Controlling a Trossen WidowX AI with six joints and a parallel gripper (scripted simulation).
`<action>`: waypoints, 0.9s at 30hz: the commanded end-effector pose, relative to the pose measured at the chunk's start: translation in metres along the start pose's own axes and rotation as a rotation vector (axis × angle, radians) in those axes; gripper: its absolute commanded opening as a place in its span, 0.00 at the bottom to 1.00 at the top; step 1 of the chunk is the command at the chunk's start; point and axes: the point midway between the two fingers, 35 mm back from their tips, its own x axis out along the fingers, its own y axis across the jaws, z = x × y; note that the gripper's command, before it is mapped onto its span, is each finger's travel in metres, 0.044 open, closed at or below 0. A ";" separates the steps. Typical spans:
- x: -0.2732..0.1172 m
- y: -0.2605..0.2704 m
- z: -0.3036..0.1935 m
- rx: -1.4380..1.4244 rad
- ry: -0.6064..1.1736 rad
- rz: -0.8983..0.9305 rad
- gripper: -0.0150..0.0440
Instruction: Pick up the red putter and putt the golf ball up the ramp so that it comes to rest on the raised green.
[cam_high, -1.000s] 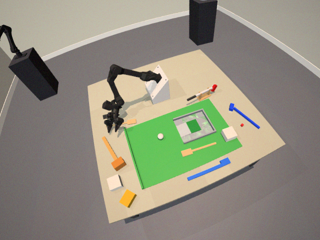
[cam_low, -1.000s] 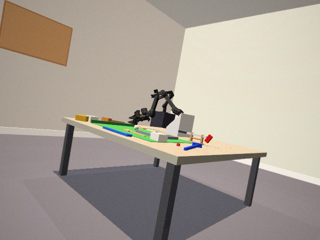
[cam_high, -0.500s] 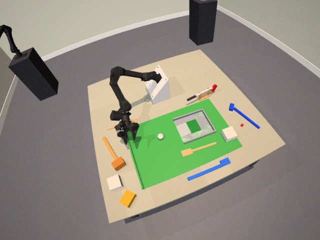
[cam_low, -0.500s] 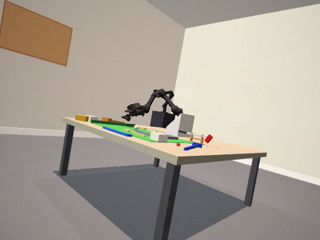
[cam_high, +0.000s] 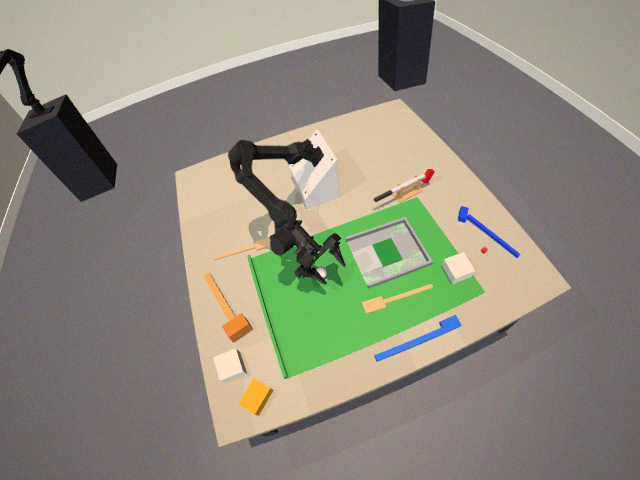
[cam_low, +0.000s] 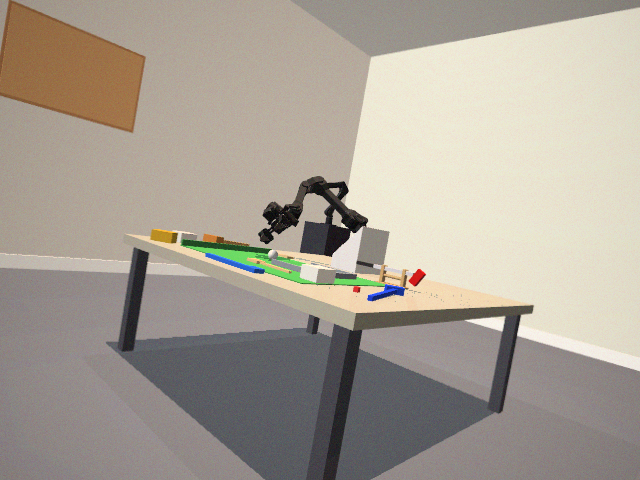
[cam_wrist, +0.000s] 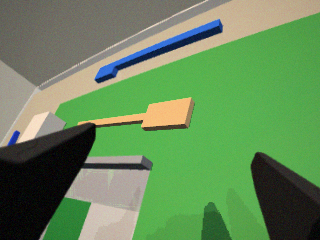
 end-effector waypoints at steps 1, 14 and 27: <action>0.021 0.061 -0.038 -0.123 0.169 0.085 1.00; -0.001 0.224 -0.181 -0.745 0.684 0.368 1.00; -0.091 0.270 -0.287 -1.650 1.098 0.579 1.00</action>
